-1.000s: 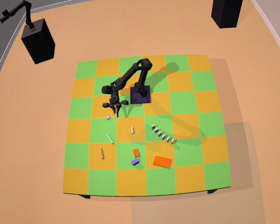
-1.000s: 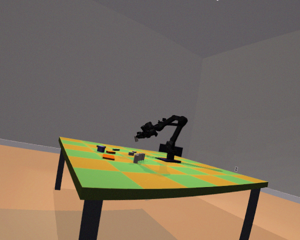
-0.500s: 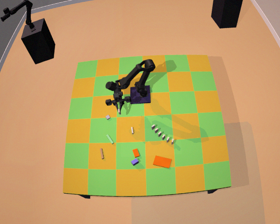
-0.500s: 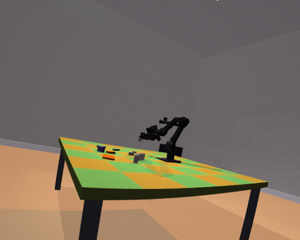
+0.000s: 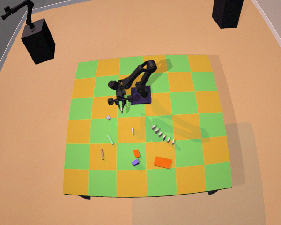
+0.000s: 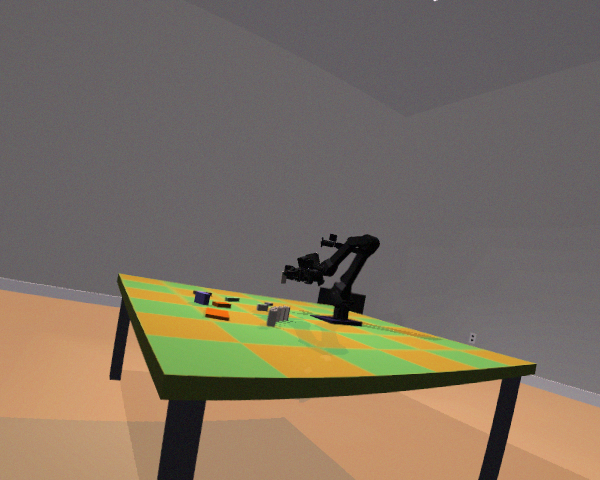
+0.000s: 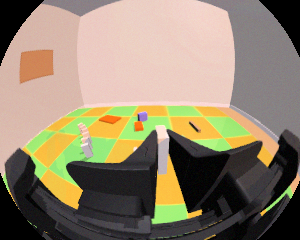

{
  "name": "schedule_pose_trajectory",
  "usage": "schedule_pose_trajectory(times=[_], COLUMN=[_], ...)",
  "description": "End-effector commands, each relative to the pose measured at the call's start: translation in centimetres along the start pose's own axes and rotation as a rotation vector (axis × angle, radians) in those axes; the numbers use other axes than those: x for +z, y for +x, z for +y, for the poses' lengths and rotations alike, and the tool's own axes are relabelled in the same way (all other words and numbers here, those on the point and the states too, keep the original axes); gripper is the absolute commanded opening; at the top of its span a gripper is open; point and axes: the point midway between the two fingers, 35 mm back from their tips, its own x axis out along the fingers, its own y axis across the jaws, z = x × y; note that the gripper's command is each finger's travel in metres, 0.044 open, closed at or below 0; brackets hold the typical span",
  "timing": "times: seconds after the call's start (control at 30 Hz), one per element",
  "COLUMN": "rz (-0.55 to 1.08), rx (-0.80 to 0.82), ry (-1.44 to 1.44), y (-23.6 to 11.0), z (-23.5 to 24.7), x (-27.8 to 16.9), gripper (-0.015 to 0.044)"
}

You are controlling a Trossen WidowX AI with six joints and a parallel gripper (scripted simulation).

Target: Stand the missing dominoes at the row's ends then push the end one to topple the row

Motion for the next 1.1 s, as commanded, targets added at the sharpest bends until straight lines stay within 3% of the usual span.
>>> schedule_pose_trajectory(times=[0.0,1.07], rz=[-0.002,-0.001], rx=[0.004,0.005], ry=[0.009,-0.011], y=[0.0,1.0], z=[0.2,-1.3], x=[-0.2,-5.1], gripper=[0.0028,0.0028])
